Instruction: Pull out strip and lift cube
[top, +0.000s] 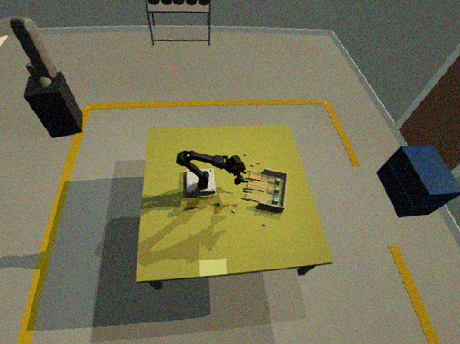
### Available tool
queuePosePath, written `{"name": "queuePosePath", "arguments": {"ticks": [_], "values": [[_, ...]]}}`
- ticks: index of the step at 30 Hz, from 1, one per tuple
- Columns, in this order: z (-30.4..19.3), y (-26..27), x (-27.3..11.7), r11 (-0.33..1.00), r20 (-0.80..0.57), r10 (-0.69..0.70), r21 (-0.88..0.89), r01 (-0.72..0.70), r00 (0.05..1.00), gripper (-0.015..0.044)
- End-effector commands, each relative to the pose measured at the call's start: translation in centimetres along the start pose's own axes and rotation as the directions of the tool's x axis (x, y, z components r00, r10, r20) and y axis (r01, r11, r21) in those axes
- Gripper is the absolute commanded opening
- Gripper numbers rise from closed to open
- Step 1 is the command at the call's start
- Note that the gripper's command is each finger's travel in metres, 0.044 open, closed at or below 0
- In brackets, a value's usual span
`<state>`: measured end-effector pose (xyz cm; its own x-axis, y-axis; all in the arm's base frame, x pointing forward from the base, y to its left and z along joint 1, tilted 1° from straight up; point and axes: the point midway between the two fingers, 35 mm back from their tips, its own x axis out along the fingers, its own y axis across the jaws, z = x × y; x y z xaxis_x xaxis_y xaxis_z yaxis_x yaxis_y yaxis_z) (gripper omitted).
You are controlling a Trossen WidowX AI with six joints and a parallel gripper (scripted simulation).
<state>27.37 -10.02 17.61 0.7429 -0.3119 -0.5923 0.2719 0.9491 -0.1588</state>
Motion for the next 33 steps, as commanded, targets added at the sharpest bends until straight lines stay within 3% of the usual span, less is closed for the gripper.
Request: {"name": "queuePosePath", "arguments": {"ticks": [1, 18, 20, 26, 33], "values": [[2.2, 2.0, 0.0, 0.984, 0.059, 0.114, 0.131, -0.121, 0.992, 0.04], [2.2, 2.0, 0.0, 0.984, 0.059, 0.114, 0.131, -0.121, 0.992, 0.04], [2.2, 1.8, 0.4, 0.984, 0.027, 0.112, 0.137, -0.115, 0.993, 0.0347], [1.5, 0.1, 4.1, 0.98, -0.25, 0.104, 0.19, -0.057, 0.963, 0.019], [-0.7, -2.2, 8.3, 0.97, -0.552, 0.123, 0.244, 0.019, 0.825, 0.0006]]}}
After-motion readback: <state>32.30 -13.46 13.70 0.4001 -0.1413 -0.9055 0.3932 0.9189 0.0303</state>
